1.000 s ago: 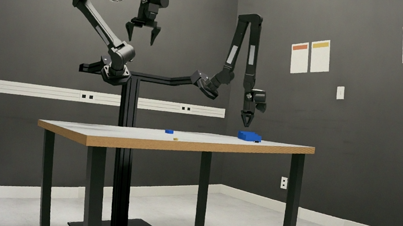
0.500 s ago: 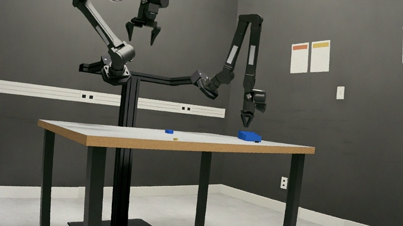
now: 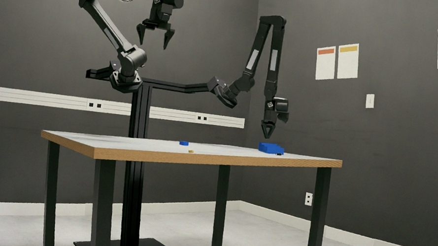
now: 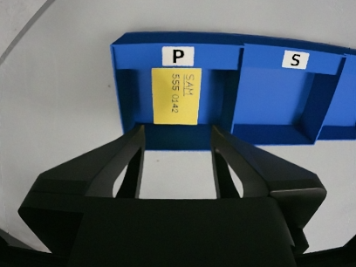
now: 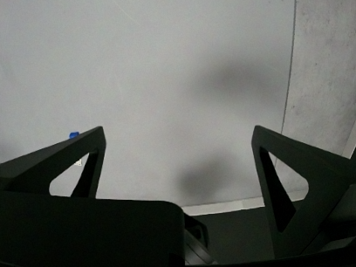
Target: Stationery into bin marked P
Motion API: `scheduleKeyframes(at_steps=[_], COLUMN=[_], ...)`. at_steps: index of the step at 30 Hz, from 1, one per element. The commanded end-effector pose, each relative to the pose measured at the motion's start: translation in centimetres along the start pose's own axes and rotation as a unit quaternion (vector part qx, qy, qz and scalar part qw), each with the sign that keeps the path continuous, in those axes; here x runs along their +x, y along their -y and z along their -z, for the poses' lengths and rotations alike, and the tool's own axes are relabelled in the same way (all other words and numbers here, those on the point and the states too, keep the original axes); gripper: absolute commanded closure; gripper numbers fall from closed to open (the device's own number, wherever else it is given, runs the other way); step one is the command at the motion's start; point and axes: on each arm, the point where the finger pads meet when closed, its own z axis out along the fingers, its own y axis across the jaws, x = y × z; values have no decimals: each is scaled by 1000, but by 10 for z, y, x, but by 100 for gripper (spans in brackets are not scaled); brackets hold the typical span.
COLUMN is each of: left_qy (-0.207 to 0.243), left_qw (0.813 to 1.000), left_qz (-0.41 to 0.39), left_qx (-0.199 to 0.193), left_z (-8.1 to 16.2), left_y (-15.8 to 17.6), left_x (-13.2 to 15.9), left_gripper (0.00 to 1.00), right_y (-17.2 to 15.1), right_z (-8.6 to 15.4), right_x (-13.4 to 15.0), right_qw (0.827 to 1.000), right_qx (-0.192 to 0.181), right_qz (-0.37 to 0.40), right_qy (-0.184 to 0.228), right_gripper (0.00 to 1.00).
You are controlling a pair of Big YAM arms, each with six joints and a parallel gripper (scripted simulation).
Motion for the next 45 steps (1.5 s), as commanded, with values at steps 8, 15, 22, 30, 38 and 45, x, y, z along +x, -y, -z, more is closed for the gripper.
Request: scheduleKeyframes(at_steps=[8,15,22,30,38,45], left_qy=[-1,9,13,16,18,3], left_qw=[1000,1000,1000,1000,1000,1000], left_qz=[0,-5,-7,-9,-12,-3], left_qx=[-3,0,1,1,-1,-3], left_z=[25,54,85,112,147,145], left_y=[-4,2,4,6,7,-1], left_x=[3,-10,-15,-17,-17,0], left_gripper=[0,0,0,0,0,0], right_y=[6,6,6,6,6,6], right_z=[14,14,14,14,14,14], right_x=[-12,-12,-12,-12,-12,-12], right_qw=[1000,1000,1000,1000,1000,1000], right_qx=[-7,-7,-7,-7,-7,-7], right_qz=[-13,-13,-13,-13,-13,-13], right_qy=[16,16,16,16,16,16], right_gripper=[0,0,0,0,0,0])
